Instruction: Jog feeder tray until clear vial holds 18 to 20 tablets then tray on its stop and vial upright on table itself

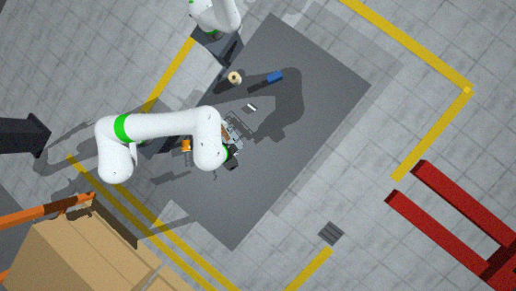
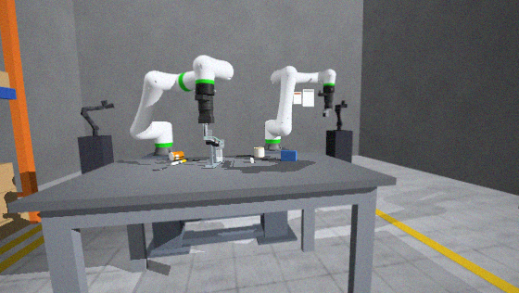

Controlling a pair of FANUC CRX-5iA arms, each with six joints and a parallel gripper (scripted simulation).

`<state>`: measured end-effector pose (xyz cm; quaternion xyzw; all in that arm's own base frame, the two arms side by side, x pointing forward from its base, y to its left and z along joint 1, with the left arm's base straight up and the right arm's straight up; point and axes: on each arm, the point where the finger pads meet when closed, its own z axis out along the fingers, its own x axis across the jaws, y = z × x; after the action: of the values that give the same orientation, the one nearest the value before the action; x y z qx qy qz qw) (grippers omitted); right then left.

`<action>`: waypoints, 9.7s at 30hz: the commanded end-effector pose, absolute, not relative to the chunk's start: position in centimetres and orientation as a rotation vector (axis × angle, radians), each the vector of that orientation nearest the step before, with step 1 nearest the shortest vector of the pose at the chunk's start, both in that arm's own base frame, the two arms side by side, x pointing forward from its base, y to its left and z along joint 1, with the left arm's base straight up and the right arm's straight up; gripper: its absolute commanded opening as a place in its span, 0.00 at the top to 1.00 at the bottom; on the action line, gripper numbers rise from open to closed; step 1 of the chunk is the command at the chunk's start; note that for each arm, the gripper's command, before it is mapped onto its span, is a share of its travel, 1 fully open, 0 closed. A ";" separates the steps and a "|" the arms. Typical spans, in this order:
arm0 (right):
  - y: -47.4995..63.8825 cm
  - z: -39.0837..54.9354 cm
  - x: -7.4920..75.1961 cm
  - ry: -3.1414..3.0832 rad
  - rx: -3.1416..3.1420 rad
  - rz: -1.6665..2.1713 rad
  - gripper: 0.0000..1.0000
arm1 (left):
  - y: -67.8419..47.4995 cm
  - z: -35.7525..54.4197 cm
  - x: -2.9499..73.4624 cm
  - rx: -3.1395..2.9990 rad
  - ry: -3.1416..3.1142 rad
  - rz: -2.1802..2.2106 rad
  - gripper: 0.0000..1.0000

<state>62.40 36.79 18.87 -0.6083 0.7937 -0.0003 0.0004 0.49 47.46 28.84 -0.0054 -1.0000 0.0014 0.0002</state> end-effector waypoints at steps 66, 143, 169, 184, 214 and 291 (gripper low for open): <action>36.8 19.0 62.5 2.492 -1.910 -0.001 1.00 | 47.5 29.0 0.5 -0.017 -3.142 0.000 0.00; 37.4 18.4 60.2 2.492 -1.910 -0.001 1.00 | 47.5 29.0 0.5 -0.017 -3.142 0.000 0.00; 36.8 19.0 62.5 2.492 -1.910 -0.001 1.00 | 47.5 29.0 0.5 -0.017 -3.142 0.000 0.00; 36.8 19.0 62.5 2.492 -1.910 -0.001 1.00 | 47.5 29.0 0.5 -0.017 -3.142 0.000 0.00; 36.8 19.0 62.5 2.492 -1.910 -0.001 1.00 | 47.5 29.0 0.5 -0.017 -3.142 0.000 0.00; 37.4 18.4 60.2 2.492 -1.910 -0.001 1.00 | 47.5 29.0 0.5 -0.017 -3.142 0.000 0.00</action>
<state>60.68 37.28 18.39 -0.6085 0.7936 0.0002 -0.0010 0.49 47.46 28.84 -0.0054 -1.0000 0.0014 0.0002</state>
